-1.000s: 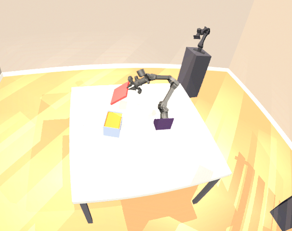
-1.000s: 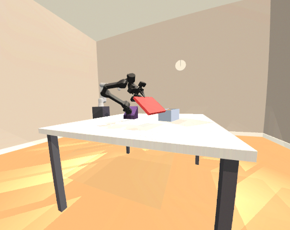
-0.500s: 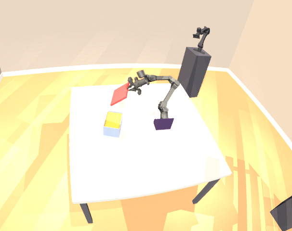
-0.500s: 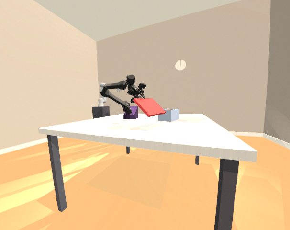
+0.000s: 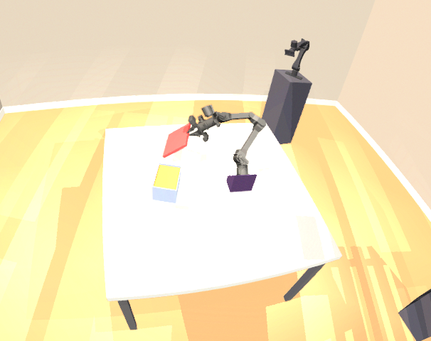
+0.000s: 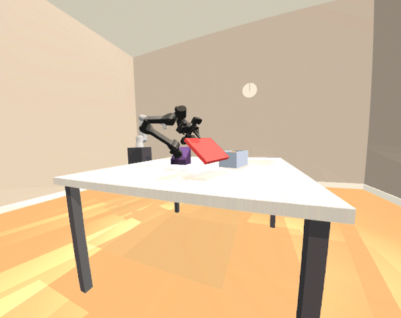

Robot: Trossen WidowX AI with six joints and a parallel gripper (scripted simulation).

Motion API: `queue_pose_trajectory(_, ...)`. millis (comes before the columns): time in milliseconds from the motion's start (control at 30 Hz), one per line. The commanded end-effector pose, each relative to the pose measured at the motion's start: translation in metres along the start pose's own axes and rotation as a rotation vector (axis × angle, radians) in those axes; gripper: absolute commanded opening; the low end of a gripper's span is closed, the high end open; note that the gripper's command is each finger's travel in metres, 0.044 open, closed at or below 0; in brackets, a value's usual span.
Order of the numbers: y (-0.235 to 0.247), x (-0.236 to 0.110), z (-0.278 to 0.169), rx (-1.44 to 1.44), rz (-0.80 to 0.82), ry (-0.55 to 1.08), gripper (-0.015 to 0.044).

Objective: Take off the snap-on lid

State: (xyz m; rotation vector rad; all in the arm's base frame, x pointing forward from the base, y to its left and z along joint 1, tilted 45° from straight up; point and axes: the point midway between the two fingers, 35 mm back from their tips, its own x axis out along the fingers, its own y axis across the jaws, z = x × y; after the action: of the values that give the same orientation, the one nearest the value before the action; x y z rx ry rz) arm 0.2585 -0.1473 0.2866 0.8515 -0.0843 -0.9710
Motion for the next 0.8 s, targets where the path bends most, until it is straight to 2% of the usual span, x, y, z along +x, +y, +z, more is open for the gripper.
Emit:
queue_pose_trajectory(0, -0.001, 0.001, -0.002, -0.002, 0.011, 0.007, 0.0000)
queue_pose_trajectory(767, -0.014, 0.013, -0.001, -0.002, 0.013, 0.006, 0.0000)
